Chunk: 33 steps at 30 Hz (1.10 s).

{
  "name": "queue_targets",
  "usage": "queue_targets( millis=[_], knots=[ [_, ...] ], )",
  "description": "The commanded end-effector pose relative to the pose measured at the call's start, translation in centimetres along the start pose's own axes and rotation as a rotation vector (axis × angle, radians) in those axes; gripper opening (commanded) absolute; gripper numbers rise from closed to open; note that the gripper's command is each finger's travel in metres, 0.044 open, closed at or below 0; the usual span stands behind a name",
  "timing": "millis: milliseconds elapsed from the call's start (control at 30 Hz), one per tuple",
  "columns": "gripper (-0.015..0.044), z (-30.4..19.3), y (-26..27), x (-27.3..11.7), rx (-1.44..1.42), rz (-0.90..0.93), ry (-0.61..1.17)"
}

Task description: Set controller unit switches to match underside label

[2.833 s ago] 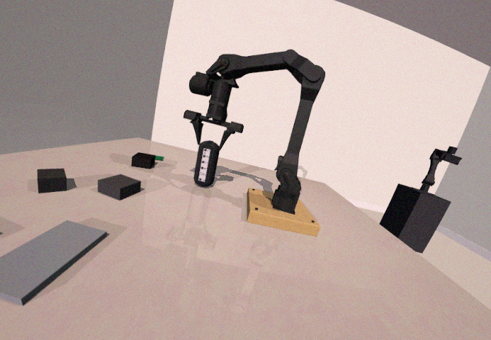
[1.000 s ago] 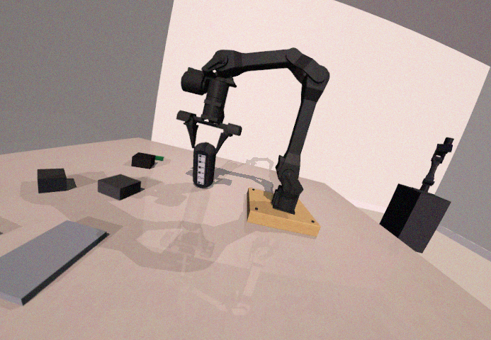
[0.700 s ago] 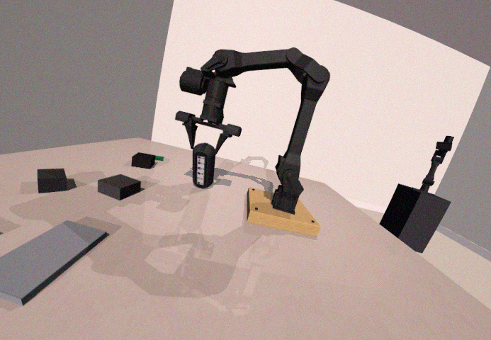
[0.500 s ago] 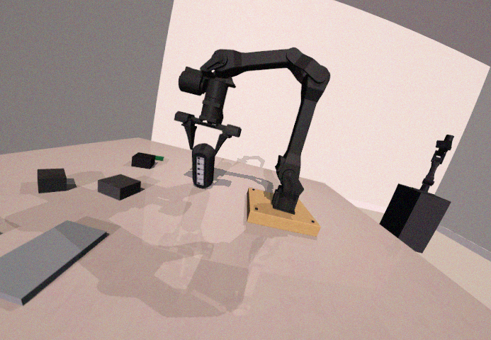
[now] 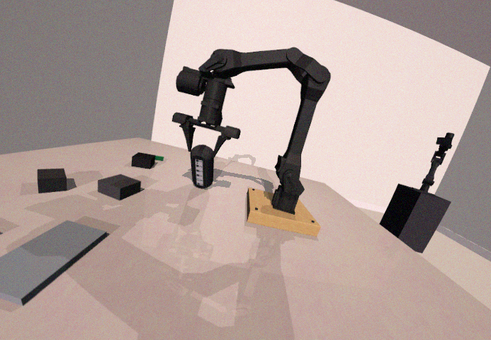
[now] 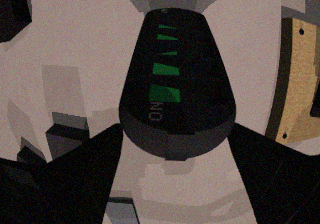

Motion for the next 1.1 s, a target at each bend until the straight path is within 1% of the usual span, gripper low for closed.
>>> queue_targets(
  millis=[0, 1067],
  knots=[
    [0.0338, -0.1, -0.3, 0.6, 0.01, -0.017, -0.001],
    [0.0338, -2.3, -0.3, 1.7, 0.01, -0.017, 0.001]
  ],
)
Point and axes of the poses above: the point midway between the two fingers, 35 mm back from their tips, its own x axis out along the fingers, its own y axis across the jaws, z = x × y, the point moved 1 cm from there along -x, back along the fingers, and after that the axes turned 2 degrees about -x, right-handed, at the moved point
